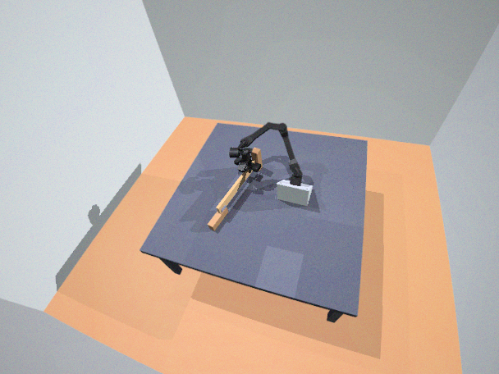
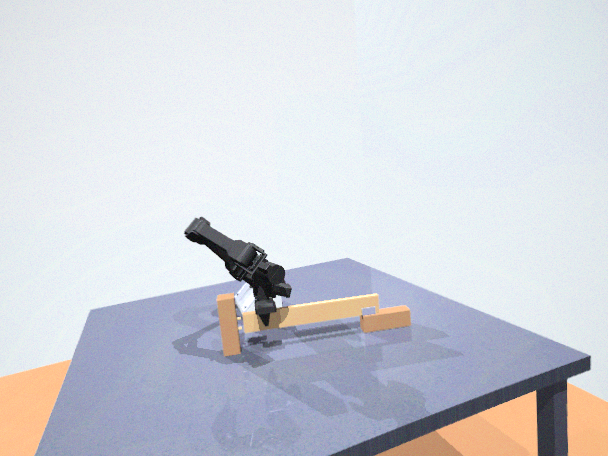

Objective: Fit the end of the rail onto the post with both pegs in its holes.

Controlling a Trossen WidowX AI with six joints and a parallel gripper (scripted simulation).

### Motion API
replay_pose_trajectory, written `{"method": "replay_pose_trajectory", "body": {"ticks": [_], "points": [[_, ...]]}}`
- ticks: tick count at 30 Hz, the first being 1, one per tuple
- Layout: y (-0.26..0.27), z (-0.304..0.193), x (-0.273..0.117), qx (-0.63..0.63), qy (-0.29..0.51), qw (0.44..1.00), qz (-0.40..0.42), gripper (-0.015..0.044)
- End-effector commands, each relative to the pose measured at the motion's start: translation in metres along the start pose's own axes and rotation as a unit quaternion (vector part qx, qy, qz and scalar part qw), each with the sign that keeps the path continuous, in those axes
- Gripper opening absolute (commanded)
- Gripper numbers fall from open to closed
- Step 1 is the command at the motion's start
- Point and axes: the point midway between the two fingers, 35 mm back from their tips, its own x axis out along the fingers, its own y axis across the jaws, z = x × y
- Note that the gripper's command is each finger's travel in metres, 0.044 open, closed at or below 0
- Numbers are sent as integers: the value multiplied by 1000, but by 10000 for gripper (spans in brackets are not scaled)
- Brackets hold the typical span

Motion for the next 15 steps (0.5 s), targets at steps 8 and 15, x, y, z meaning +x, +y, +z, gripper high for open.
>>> {"method": "replay_pose_trajectory", "body": {"ticks": [8,15], "points": [[0,-6,-3,0,-1,1000,-3,0],[0,-8,-3,0,-1,1000,-3,0]]}}
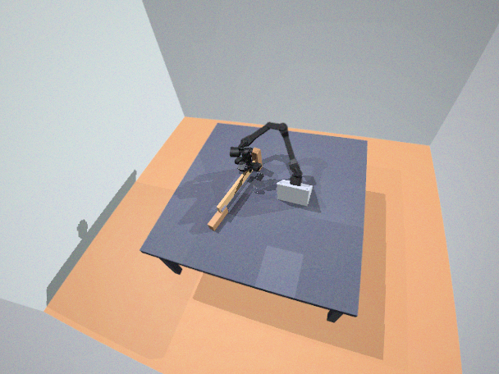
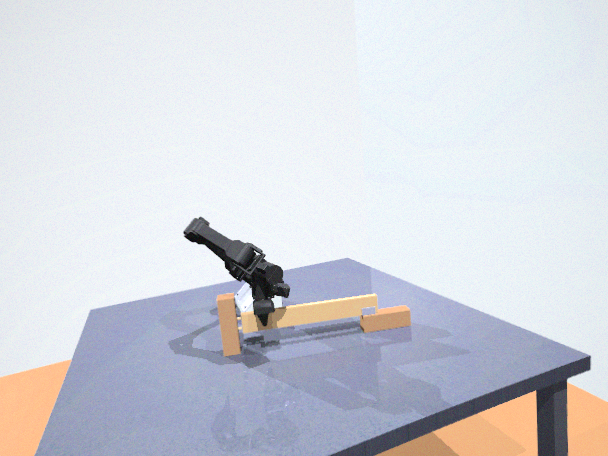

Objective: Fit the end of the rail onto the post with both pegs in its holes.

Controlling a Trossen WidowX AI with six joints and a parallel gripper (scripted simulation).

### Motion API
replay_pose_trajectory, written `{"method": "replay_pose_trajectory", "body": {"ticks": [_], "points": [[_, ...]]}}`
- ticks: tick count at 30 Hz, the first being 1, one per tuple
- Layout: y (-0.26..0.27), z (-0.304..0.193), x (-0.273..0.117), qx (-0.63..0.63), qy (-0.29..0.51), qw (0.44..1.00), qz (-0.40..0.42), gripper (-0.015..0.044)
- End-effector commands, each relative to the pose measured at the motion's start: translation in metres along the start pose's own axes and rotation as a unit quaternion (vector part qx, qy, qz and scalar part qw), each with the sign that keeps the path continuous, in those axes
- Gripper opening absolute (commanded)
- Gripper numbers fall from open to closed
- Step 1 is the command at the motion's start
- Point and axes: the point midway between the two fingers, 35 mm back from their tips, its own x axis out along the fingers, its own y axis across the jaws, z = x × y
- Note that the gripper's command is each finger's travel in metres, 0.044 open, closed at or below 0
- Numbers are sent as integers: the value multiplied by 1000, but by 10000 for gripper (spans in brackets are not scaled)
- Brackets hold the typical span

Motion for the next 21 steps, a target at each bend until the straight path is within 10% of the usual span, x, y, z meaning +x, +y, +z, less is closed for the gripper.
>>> {"method": "replay_pose_trajectory", "body": {"ticks": [1,21], "points": [[0,-3,-2,0,-1,1000,-3,0],[0,-10,-1,-1,-1,1000,-3,0]]}}
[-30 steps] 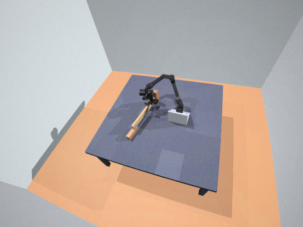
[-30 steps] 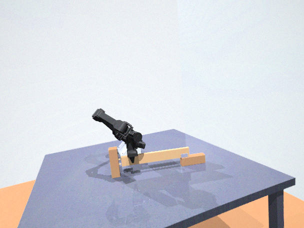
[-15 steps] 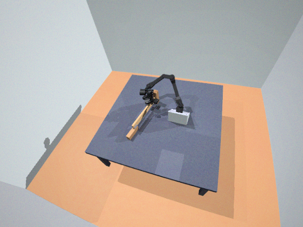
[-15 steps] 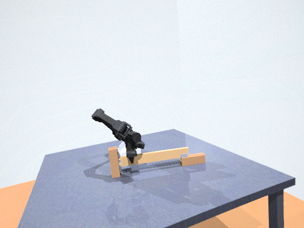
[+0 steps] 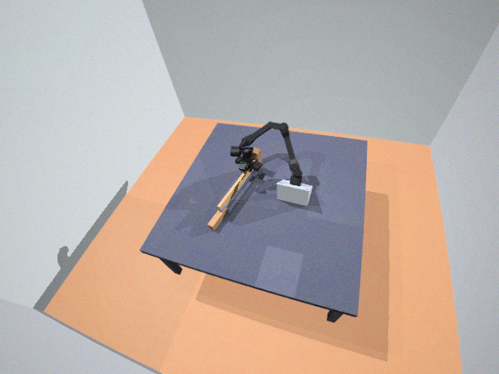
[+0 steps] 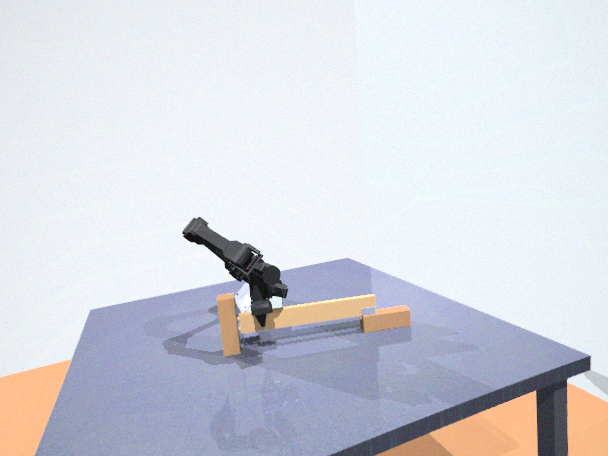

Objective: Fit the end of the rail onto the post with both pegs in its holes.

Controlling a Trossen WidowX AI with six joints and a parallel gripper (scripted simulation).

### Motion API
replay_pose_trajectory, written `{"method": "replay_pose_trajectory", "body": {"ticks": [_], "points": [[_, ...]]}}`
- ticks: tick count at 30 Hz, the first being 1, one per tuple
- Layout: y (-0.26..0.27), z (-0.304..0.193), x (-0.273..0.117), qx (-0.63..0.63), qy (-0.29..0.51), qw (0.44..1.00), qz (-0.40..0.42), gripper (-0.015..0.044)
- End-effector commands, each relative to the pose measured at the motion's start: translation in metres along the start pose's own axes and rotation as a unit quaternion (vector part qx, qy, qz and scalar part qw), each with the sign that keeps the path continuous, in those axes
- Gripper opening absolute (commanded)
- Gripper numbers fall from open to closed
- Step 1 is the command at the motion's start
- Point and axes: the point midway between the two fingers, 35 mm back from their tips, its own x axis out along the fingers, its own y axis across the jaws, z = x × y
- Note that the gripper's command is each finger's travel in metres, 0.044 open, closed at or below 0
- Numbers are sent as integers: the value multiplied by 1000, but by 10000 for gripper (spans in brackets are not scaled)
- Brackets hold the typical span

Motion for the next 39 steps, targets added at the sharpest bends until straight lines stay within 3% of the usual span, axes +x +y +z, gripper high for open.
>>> {"method": "replay_pose_trajectory", "body": {"ticks": [1,27,39], "points": [[-1,-3,-2,0,-1,1000,-3,0],[0,-11,-3,0,0,1000,-3,0],[0,-8,-1,0,0,1000,0,315]]}}
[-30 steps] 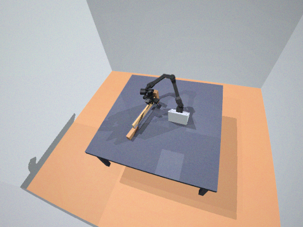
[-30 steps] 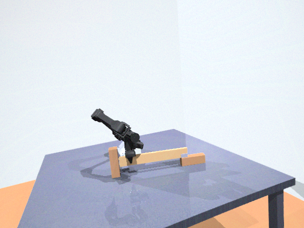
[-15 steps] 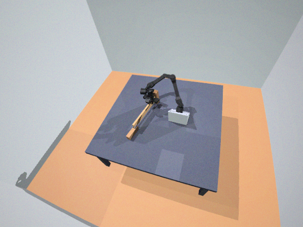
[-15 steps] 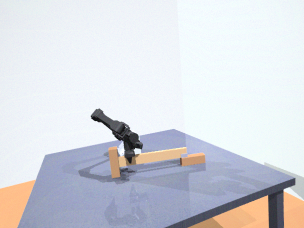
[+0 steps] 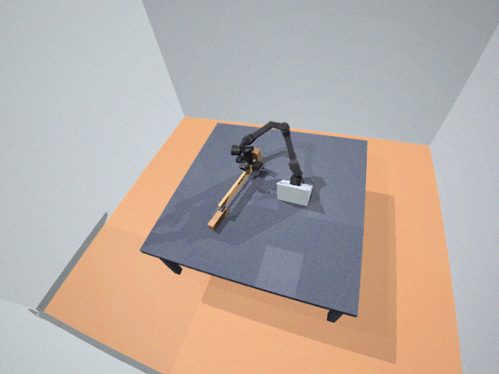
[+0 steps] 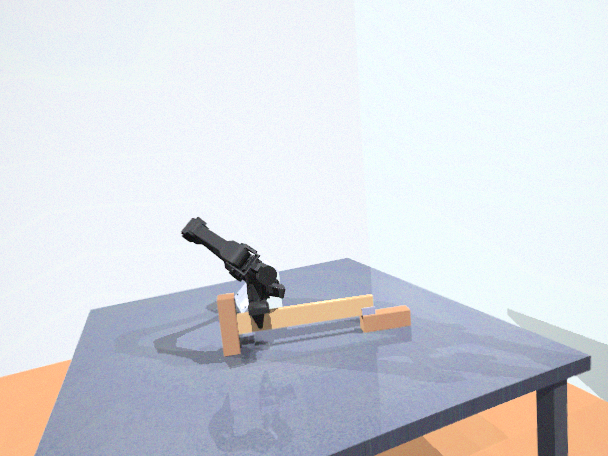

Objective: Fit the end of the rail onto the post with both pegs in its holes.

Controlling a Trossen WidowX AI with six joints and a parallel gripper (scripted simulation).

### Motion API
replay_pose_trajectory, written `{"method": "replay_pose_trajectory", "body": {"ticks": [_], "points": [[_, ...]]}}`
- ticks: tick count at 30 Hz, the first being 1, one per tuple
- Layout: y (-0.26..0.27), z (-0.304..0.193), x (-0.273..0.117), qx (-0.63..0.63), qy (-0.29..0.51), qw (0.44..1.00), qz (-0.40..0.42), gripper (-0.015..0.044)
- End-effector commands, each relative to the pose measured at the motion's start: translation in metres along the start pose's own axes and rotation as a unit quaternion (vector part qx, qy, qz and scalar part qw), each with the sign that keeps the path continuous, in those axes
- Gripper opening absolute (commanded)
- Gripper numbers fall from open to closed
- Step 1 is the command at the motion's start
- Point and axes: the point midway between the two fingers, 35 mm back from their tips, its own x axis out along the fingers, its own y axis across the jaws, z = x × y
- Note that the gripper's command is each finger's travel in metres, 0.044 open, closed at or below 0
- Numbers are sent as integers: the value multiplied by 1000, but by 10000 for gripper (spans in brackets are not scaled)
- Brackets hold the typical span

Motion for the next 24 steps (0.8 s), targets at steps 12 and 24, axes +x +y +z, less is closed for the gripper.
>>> {"method": "replay_pose_trajectory", "body": {"ticks": [12,24], "points": [[0,2,-2,0,0,1000,0,440],[0,30,-30,0,-1,1000,-3,440]]}}
